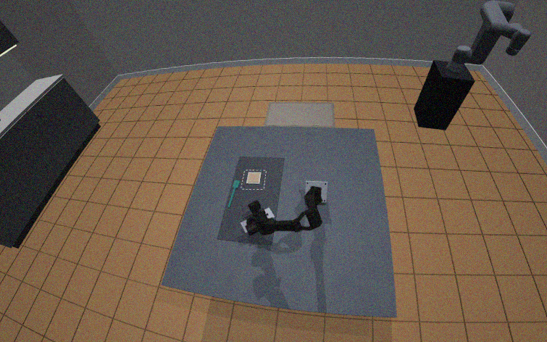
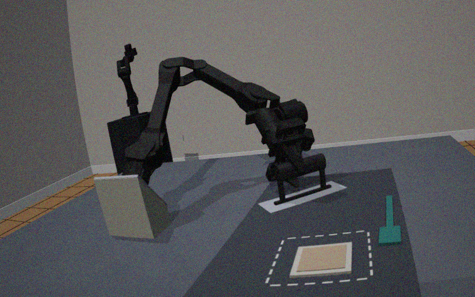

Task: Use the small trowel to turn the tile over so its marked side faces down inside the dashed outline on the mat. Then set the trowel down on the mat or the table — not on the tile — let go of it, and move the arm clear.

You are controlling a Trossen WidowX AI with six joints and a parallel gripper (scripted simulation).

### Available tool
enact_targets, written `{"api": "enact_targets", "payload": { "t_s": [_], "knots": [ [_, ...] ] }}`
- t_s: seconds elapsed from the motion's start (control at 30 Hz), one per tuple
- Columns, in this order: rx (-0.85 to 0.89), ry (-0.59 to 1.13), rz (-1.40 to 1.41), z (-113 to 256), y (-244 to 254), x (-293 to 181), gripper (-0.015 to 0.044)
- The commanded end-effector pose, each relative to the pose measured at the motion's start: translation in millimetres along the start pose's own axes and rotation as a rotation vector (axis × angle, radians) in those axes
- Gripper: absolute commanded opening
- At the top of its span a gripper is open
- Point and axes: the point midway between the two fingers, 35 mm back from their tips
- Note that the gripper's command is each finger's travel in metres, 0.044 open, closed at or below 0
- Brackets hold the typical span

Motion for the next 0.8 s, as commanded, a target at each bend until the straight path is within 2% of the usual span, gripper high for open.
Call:
{"api": "enact_targets", "payload": {
  "t_s": [0.0, 0.27, 0.5, 0.63, 0.77],
  "knots": [
    [-0.004, -0.001, -0.003, -1, 0, 0, 0.0300],
    [-0.004, -0.001, -0.003, 4, 0, 1, 0.0300],
    [0.000, 0.000, 0.000, 55, 0, 1, 0.0300],
    [0.000, 0.000, 0.000, 60, 0, 0, 0.0300],
    [0.001, 0.003, 0.001, 83, -32, -13, 0.0300]
  ]
}}
Point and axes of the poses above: the point midway between the two fingers, 35 mm back from their tips, its own z axis back along the fingers, its own y axis across the jaws, x = y × z, and after that the axes turned 10 degrees about -z, right-handed
